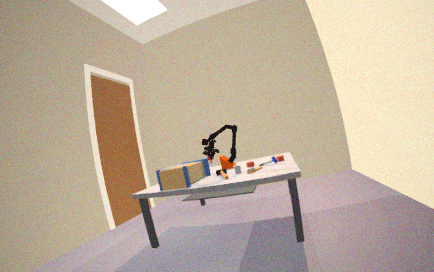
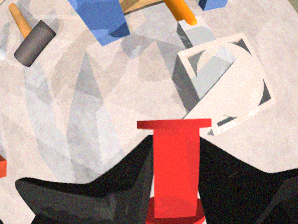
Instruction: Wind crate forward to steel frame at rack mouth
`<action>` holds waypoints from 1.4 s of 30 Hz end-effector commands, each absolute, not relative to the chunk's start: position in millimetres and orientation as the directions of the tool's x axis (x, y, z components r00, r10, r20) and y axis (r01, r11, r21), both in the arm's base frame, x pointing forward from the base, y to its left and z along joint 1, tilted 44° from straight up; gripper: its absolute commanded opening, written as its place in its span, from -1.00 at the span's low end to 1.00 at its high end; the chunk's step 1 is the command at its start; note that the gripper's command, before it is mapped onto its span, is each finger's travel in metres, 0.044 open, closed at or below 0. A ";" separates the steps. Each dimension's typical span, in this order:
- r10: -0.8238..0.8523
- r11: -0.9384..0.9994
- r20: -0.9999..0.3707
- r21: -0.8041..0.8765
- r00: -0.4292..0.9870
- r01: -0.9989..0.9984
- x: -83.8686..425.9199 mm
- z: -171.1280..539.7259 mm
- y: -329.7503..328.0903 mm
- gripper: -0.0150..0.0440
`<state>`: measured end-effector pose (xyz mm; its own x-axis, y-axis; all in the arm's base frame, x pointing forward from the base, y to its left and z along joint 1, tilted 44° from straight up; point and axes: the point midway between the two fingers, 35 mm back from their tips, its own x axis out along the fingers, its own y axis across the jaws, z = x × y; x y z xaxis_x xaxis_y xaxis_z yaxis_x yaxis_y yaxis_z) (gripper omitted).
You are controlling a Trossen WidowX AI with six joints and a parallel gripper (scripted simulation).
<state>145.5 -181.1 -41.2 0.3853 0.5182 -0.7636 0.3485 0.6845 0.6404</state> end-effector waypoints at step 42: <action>0.512 0.692 -0.780 0.623 0.360 0.365 93.5 -78.5 -221.4 -0.49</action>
<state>98.2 -214.4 -70.4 0.3773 0.5207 -0.7659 0.3649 0.6765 0.6397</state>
